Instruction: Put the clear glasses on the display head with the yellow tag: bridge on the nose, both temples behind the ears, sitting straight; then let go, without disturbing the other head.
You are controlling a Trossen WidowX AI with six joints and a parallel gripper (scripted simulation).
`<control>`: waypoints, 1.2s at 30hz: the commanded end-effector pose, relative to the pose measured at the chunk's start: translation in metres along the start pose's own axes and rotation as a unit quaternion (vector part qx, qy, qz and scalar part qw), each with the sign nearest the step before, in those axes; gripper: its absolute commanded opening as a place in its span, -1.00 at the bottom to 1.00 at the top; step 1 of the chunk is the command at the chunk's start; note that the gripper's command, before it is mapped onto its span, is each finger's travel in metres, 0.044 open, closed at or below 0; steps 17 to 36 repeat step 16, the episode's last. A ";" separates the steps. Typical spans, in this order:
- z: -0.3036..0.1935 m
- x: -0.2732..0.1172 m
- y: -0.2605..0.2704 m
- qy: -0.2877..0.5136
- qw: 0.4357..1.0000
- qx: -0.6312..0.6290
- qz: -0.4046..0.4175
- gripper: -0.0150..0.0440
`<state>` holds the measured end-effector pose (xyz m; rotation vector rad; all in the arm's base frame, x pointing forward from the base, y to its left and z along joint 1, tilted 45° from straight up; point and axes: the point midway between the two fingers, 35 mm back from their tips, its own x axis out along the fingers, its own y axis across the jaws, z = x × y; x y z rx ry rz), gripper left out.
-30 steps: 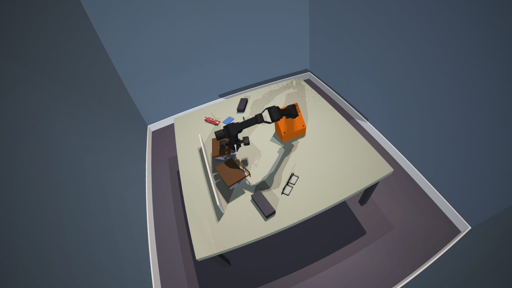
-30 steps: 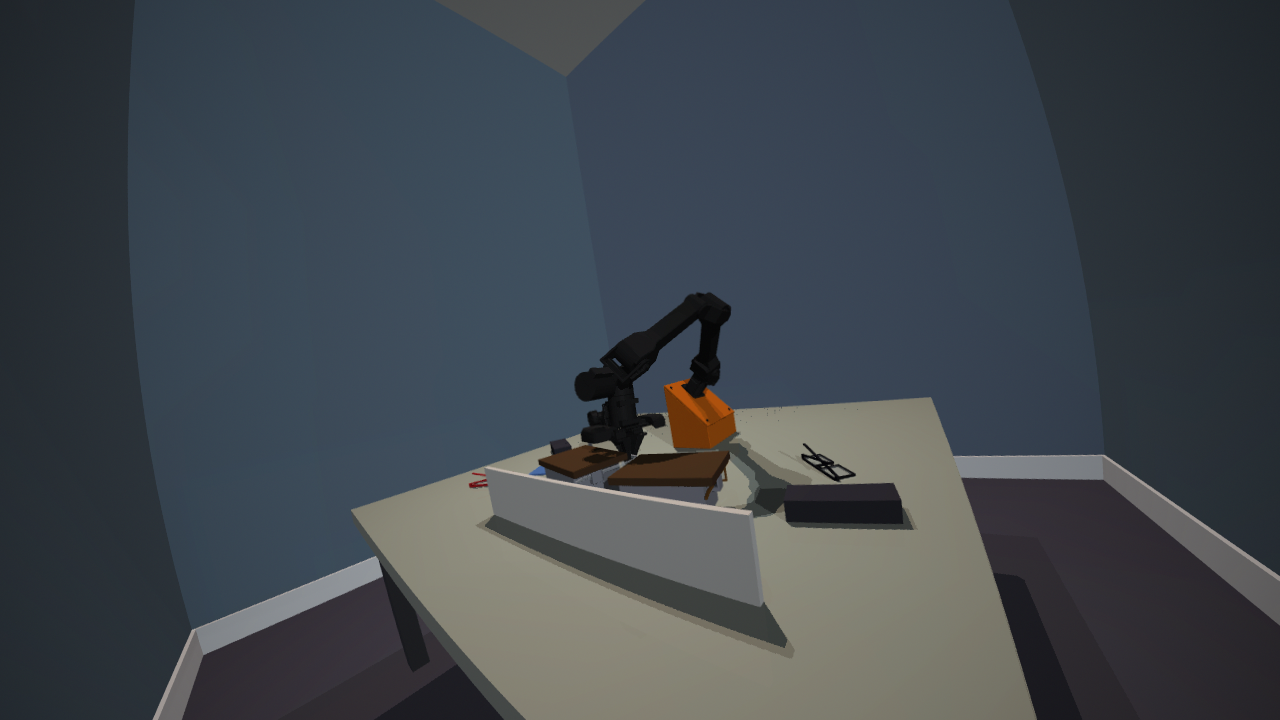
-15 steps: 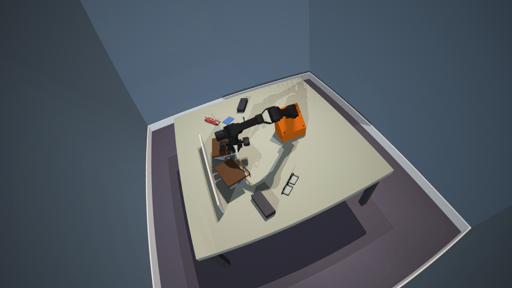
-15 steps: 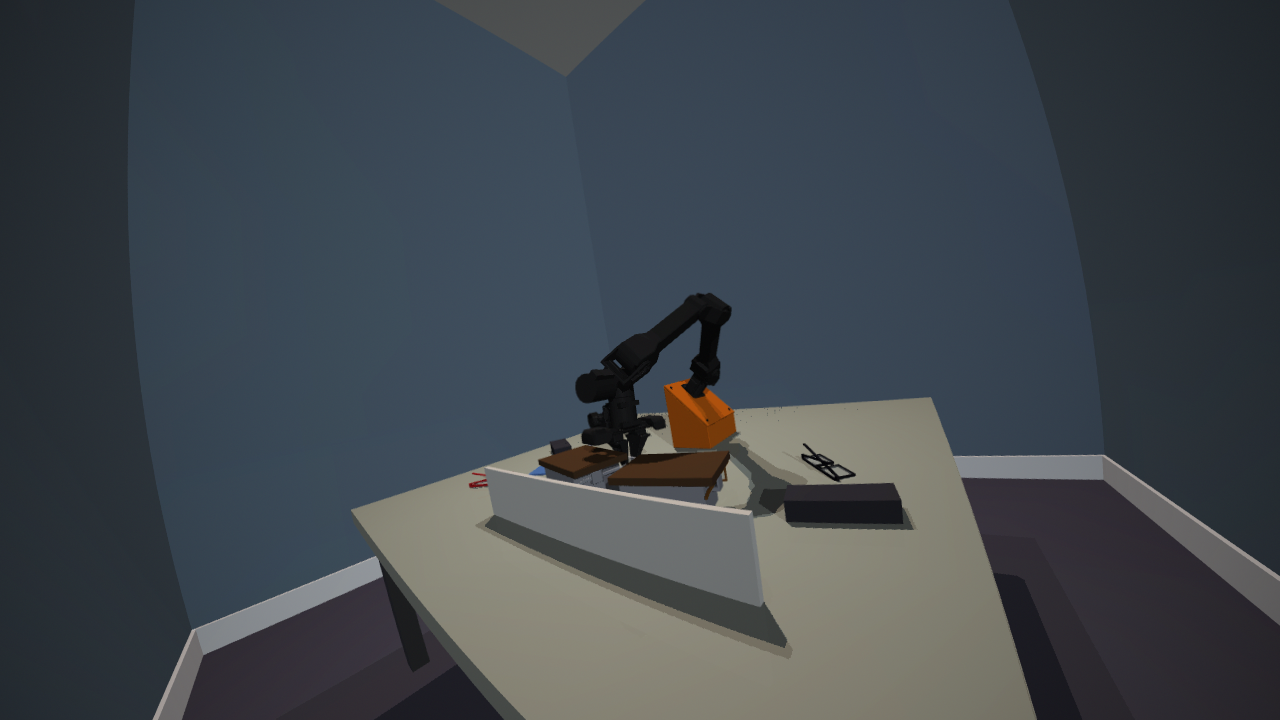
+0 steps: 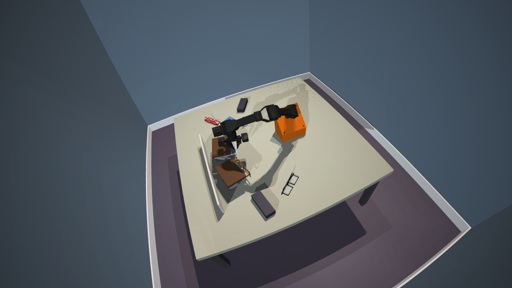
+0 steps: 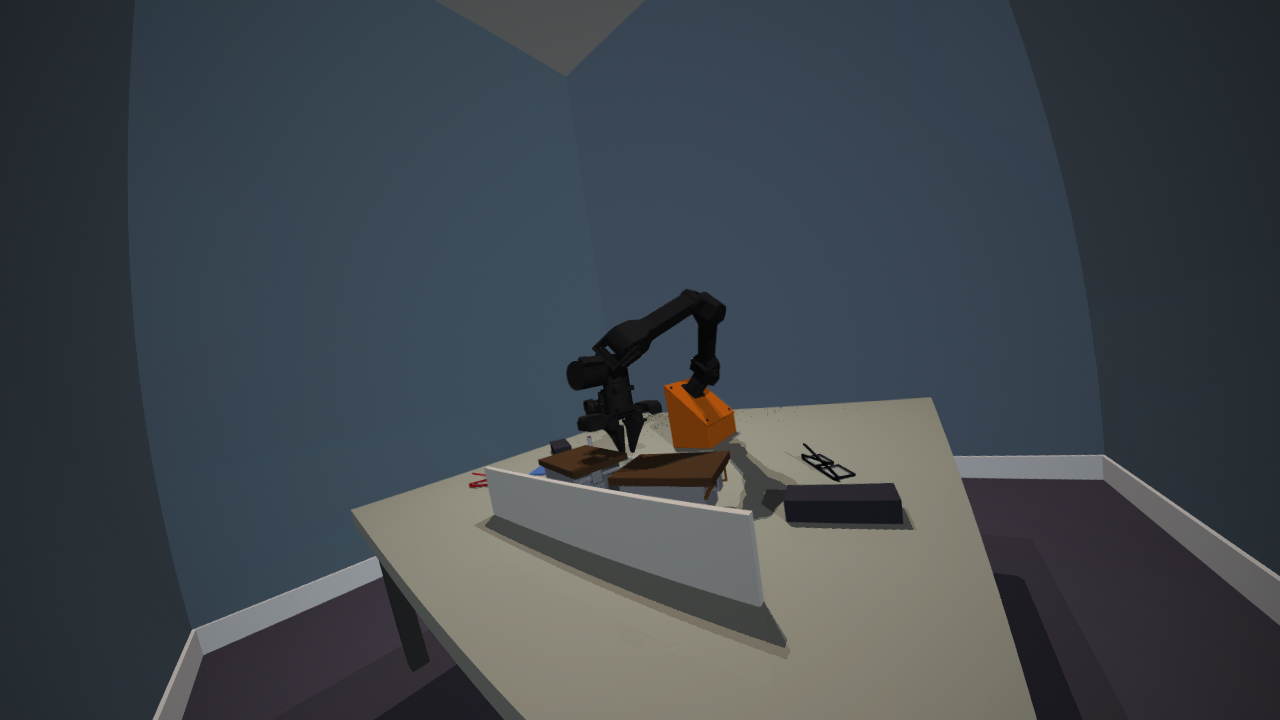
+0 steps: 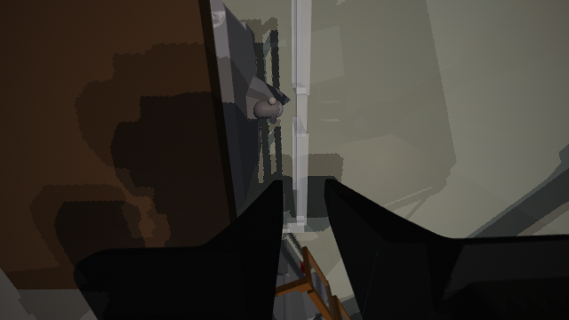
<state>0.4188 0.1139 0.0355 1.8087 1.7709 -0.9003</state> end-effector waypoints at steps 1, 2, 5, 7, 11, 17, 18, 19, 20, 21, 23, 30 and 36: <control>-0.002 -0.004 0.000 0.002 1.000 -0.003 -0.003 -0.13; -0.002 -0.004 -0.001 0.002 1.000 -0.003 -0.003 -0.13; -0.002 -0.007 -0.012 0.002 1.000 -0.003 -0.003 -0.13; -0.001 -0.010 -0.023 0.002 1.000 -0.003 -0.003 -0.13; -0.001 -0.012 -0.036 0.002 1.000 -0.003 -0.003 -0.13; -0.001 -0.021 -0.055 0.002 1.000 -0.002 -0.004 -0.13; -0.001 -0.021 -0.055 0.002 1.000 -0.002 -0.004 -0.13; -0.001 -0.021 -0.055 0.002 1.000 -0.002 -0.004 -0.13; -0.001 -0.021 -0.055 0.002 1.000 -0.002 -0.004 -0.13; -0.001 -0.021 -0.055 0.002 1.000 -0.002 -0.004 -0.13; -0.001 -0.021 -0.055 0.002 1.000 -0.002 -0.004 -0.13; -0.001 -0.021 -0.055 0.002 1.000 -0.002 -0.004 -0.13; -0.001 -0.021 -0.055 0.002 1.000 -0.002 -0.004 -0.13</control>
